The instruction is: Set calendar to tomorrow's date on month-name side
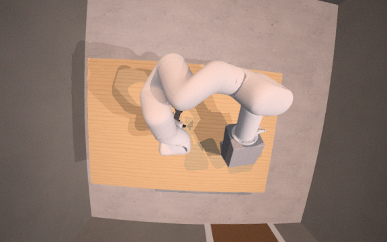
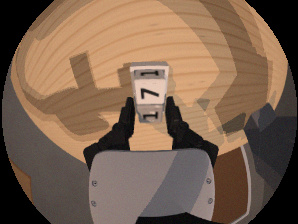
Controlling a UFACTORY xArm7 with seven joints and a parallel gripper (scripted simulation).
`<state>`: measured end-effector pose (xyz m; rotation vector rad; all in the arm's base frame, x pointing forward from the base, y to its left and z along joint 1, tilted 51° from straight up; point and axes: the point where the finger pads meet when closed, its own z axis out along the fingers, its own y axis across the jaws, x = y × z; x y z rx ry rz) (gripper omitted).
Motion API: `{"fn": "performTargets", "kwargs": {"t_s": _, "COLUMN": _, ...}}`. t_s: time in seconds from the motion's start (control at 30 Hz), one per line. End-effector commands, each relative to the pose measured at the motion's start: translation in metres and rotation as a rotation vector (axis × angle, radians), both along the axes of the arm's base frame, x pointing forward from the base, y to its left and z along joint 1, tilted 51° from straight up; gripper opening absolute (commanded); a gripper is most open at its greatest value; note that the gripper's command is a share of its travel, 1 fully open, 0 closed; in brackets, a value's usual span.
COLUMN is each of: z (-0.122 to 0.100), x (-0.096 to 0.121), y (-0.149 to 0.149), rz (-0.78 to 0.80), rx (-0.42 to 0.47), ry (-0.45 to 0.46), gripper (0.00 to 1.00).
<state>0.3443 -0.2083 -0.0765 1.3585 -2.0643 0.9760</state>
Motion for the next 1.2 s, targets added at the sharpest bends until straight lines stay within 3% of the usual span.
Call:
{"fn": "performTargets", "kwargs": {"t_s": 0.0, "z": 0.0, "x": 0.0011, "y": 0.0014, "rz": 0.002, "rx": 0.001, "ry": -0.002, "gripper": 0.47}}
{"fn": "performTargets", "kwargs": {"t_s": 0.73, "z": 0.0, "x": 0.0011, "y": 0.0014, "rz": 0.002, "rx": 0.001, "ry": -0.002, "gripper": 0.47}}
{"fn": "performTargets", "kwargs": {"t_s": 0.77, "z": 0.0, "x": 0.0011, "y": 0.0014, "rz": 0.002, "rx": 0.001, "ry": -0.002, "gripper": 0.27}}
{"fn": "performTargets", "kwargs": {"t_s": 1.17, "z": 0.0, "x": 0.0011, "y": 0.0014, "rz": 0.002, "rx": 0.001, "ry": -0.002, "gripper": 0.27}}
